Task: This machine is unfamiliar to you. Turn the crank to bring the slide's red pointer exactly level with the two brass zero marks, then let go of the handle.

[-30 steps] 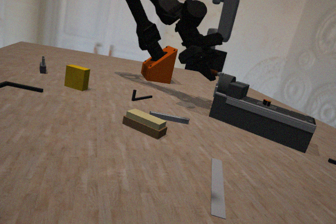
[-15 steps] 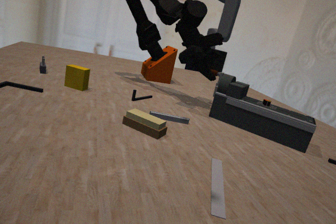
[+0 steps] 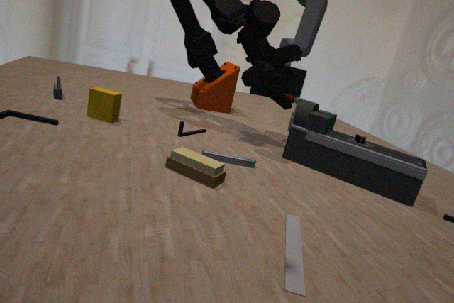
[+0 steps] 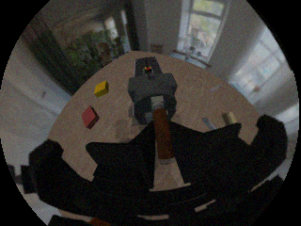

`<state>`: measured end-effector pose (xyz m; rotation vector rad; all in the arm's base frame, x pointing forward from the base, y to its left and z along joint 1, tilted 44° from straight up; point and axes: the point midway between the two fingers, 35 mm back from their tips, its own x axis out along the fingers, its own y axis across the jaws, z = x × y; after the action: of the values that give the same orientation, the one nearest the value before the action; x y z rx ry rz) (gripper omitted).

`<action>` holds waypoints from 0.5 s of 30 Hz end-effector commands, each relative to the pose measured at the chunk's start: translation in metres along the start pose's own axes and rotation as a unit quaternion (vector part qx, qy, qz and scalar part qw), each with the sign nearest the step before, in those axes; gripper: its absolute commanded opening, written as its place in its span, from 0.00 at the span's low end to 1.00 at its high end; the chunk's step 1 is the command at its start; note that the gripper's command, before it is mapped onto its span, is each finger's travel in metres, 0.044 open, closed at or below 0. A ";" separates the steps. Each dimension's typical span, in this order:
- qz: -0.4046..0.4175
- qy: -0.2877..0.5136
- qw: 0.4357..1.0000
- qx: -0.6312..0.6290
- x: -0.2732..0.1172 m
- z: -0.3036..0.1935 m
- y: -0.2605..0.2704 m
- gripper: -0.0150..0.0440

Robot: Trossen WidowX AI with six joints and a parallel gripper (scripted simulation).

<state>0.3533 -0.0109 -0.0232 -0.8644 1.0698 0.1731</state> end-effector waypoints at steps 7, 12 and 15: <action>0.012 -0.002 1.000 -0.006 0.000 0.000 0.010 0.25; 0.012 -0.002 1.000 -0.006 0.000 -0.001 0.010 0.25; 0.012 -0.002 1.000 -0.006 0.000 -0.001 0.010 0.25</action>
<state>0.3526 -0.0102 -0.0240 -0.8647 1.0688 0.1732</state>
